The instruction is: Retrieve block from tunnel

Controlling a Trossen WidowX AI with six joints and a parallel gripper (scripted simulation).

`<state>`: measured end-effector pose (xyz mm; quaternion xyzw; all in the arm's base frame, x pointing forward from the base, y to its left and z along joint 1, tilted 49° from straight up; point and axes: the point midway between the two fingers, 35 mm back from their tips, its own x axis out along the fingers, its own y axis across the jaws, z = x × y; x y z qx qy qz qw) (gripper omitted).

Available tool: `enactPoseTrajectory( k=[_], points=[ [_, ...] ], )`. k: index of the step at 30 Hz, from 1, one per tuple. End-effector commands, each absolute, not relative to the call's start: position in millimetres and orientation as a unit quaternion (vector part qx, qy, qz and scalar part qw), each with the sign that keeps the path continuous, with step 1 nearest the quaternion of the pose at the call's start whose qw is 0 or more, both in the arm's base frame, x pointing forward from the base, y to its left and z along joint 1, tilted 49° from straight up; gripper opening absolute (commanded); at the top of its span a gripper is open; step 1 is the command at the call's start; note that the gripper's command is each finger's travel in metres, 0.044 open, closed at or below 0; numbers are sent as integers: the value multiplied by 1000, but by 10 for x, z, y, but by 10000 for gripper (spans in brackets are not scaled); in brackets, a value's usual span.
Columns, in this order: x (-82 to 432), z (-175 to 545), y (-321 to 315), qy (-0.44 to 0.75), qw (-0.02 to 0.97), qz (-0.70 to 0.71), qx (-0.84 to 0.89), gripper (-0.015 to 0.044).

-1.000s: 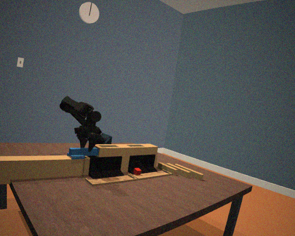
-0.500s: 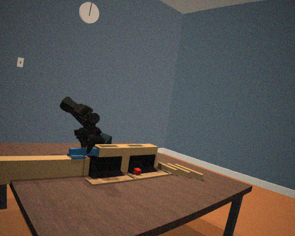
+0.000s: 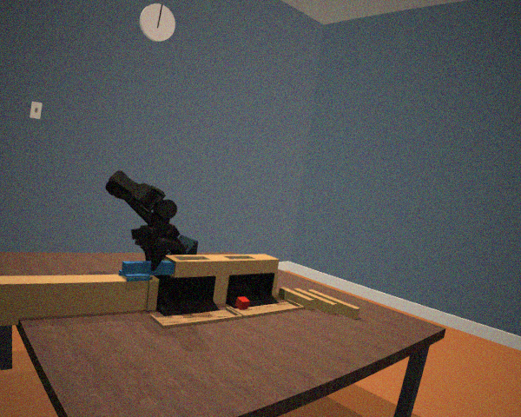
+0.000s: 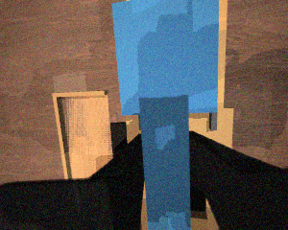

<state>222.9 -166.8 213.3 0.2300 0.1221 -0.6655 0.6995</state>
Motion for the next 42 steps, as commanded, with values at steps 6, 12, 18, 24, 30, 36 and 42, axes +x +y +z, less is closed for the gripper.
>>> enactPoseTrajectory(
  k=[6, 12, 18, 24, 30, 36, 42],
  points=[
    [2249, 1893, -1551, 128, 700, -663, 232, 0],
    [2249, 1888, -1548, 128, 700, -663, 232, 0],
    [2222, 2099, -1650, 89, 695, -677, 226, 53],
    [2227, 2114, -1634, 91, 695, -676, 227, 210],
    [2254, 2265, -1479, 113, 698, -668, 231, 368],
    [2247, 2351, -1421, 129, 700, -663, 232, 440],
    [2246, 2313, -1460, 129, 700, -663, 232, 440]
  ],
)
